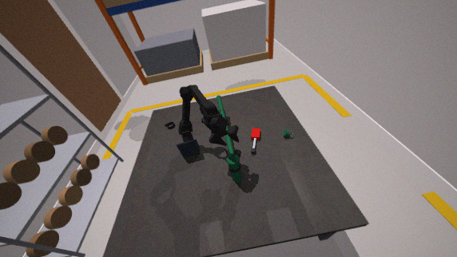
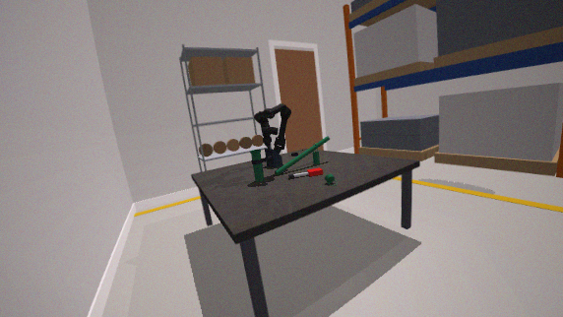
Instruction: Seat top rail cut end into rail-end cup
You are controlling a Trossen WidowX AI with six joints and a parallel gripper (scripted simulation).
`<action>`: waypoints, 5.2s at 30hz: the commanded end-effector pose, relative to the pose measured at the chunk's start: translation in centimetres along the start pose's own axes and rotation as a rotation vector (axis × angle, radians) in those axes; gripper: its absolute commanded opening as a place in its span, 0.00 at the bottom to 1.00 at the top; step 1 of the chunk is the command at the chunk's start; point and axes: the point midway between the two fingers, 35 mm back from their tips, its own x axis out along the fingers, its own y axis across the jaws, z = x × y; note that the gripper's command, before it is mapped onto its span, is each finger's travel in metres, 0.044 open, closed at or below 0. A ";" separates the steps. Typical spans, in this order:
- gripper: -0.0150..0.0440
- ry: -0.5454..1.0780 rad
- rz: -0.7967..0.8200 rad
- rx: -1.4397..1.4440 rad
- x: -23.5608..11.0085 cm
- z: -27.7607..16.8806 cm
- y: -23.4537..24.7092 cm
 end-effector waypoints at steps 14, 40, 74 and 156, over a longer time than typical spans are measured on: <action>1.00 0.008 -0.005 -0.046 4.7 -0.5 2.2; 1.00 0.008 -0.006 -0.047 8.4 -0.5 2.0; 0.60 0.004 -0.007 -0.047 11.7 -0.4 2.2; 0.25 -0.188 0.000 -0.388 10.0 -1.3 5.2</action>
